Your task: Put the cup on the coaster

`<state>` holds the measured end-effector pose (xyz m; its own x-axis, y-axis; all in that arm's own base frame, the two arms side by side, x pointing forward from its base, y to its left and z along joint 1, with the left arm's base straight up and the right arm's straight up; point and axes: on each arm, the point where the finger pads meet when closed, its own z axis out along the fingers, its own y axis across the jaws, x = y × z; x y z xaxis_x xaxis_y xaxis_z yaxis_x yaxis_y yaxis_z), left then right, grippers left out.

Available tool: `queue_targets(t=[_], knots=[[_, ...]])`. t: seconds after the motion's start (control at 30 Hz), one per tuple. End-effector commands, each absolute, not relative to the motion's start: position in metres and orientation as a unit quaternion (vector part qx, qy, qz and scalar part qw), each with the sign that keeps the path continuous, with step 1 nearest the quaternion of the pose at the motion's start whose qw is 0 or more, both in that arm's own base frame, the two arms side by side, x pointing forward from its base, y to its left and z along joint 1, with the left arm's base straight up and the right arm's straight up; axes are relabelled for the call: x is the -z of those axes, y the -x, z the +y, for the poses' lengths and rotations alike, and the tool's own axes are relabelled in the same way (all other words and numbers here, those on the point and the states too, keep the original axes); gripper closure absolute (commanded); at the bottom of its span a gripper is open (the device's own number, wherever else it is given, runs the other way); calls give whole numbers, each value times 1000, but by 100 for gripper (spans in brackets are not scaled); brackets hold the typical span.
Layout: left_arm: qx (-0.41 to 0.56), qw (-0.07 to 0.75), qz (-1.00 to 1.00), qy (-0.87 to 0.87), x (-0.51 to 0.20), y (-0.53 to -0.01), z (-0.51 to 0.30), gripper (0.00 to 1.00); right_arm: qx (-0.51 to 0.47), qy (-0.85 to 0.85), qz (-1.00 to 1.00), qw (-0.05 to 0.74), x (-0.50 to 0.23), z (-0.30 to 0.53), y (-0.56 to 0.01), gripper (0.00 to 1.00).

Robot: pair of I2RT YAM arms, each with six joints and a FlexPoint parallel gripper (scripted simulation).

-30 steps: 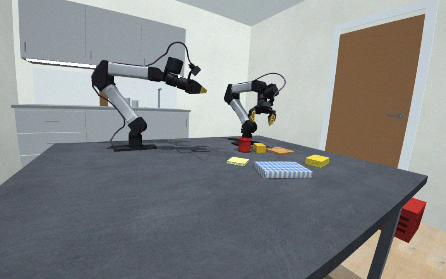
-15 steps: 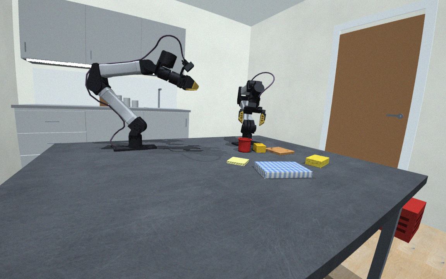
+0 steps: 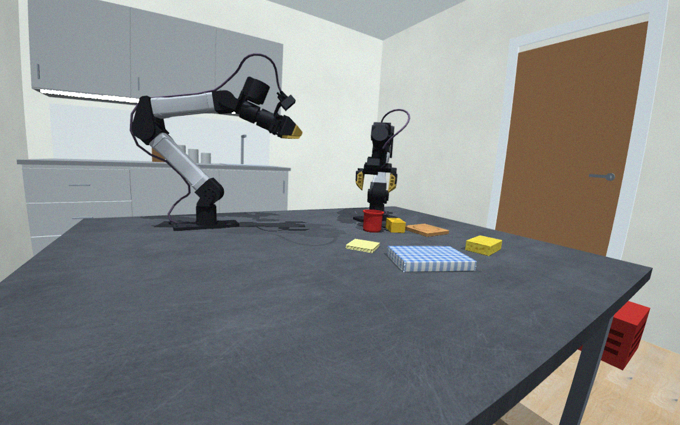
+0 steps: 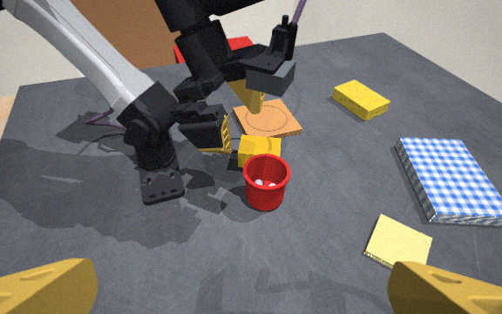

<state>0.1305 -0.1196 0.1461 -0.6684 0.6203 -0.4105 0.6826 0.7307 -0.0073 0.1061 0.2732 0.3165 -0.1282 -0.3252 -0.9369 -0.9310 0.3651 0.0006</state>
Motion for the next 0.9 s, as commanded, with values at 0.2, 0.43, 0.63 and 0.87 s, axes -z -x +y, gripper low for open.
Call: queue_targets(t=[0.2, 0.43, 0.63, 0.87], knots=[[82, 214, 909, -347, -153, -138, -124, 0, -323, 466, 677, 469, -319, 272, -104, 0], [82, 212, 912, -340, -152, -138, -122, 0, -323, 466, 677, 469, -319, 272, -104, 0], [77, 169, 945, -268, -147, -144, -126, 0, -323, 466, 677, 469, -319, 272, -104, 0], [48, 93, 974, -202, -129, -153, -134, 0, -313, 464, 686, 464, -314, 269, -106, 0]])
